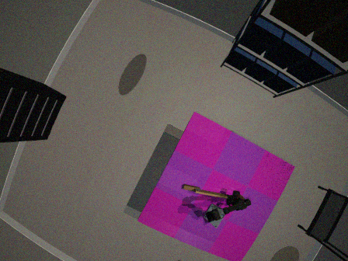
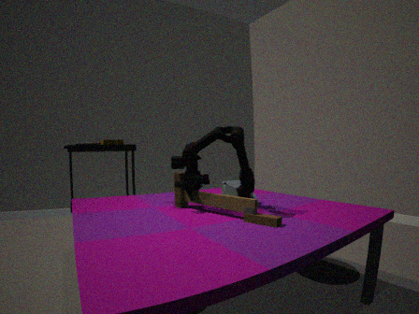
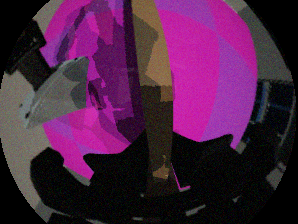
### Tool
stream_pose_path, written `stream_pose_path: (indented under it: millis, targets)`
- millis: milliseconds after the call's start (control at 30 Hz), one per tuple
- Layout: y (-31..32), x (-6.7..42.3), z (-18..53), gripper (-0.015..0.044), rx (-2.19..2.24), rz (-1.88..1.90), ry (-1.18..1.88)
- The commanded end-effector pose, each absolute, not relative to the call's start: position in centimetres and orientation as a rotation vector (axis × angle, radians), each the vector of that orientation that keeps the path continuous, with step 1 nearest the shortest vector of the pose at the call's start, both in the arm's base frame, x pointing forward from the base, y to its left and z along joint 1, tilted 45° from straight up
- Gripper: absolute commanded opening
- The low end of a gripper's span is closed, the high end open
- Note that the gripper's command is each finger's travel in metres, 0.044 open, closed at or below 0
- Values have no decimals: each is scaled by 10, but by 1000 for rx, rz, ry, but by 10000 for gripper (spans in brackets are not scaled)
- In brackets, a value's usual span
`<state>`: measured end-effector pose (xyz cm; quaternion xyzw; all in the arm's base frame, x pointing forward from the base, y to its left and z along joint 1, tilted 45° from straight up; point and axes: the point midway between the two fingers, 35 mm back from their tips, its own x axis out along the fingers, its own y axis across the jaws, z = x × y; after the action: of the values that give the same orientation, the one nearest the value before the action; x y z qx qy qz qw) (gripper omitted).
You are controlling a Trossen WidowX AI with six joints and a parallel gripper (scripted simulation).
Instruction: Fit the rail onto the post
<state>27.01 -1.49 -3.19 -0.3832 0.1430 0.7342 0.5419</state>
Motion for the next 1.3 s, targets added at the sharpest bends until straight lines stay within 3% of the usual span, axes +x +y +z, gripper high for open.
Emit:
stream_pose_path:
  millis: [0, 1200, 1267]
  targets:
    - [-19, 274, -32, 0, -919, 1734, 337]
    - [-24, 277, -38, 0, -919, 1734, 338]
    - [-21, 274, -38, 53, -910, 1744, 340]
